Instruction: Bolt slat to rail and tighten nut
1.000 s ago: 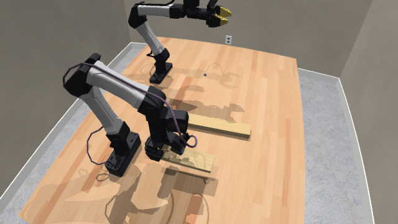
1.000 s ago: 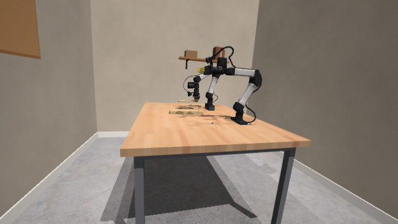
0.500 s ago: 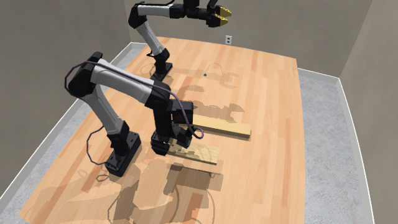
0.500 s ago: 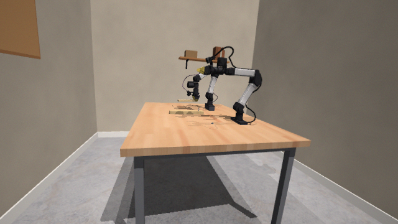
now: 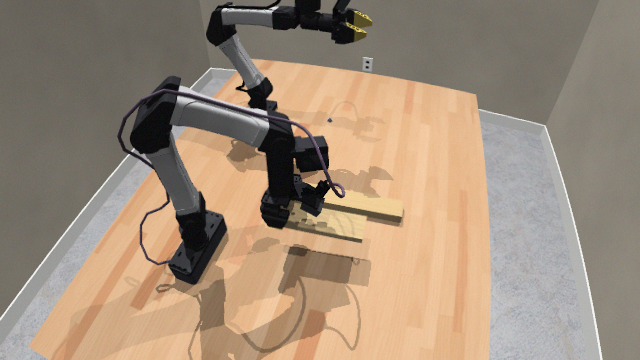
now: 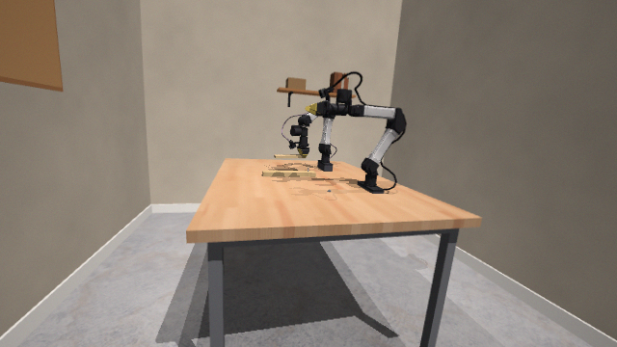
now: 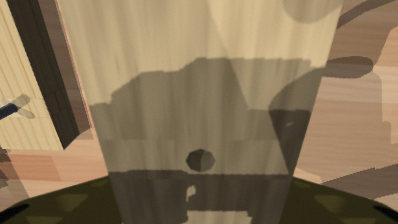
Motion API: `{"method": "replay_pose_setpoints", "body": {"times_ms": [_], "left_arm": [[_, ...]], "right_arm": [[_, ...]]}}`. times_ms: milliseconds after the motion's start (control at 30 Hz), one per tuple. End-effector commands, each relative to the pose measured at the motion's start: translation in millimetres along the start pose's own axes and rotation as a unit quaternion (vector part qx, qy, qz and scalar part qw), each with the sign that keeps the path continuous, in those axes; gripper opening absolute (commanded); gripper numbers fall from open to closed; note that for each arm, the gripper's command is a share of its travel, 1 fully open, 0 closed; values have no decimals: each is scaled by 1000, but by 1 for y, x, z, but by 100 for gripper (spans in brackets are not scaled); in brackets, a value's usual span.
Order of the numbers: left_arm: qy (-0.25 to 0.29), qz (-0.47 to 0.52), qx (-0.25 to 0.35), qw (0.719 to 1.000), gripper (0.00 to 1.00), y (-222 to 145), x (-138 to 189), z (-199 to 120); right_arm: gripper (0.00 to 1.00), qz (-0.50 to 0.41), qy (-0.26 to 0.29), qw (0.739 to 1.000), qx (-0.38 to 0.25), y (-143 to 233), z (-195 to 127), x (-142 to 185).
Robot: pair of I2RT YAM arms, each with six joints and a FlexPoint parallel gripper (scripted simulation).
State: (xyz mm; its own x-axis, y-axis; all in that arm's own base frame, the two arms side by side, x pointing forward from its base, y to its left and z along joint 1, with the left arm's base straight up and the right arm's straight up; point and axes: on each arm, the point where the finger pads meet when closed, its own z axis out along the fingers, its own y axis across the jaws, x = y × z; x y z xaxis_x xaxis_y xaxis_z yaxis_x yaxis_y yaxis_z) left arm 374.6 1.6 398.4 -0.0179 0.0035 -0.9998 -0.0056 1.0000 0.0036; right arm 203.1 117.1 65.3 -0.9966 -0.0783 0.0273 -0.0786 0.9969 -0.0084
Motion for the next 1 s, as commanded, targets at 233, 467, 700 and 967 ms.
{"method": "replay_pose_setpoints", "body": {"times_ms": [233,467,700,967], "left_arm": [[-13,-2,3,1000,100,-2,-7,0],[-13,-2,3,1000,100,-2,-7,0],[-13,-2,3,1000,100,-2,-7,0],[-13,-2,3,1000,100,-2,-7,0]], "right_arm": [[67,20,-22,1000,-7,47,-8,-15],[67,19,-22,1000,-8,82,-7,-11],[67,18,-21,1000,-9,107,-6,-6],[67,16,-21,1000,-10,144,-2,8]]}}
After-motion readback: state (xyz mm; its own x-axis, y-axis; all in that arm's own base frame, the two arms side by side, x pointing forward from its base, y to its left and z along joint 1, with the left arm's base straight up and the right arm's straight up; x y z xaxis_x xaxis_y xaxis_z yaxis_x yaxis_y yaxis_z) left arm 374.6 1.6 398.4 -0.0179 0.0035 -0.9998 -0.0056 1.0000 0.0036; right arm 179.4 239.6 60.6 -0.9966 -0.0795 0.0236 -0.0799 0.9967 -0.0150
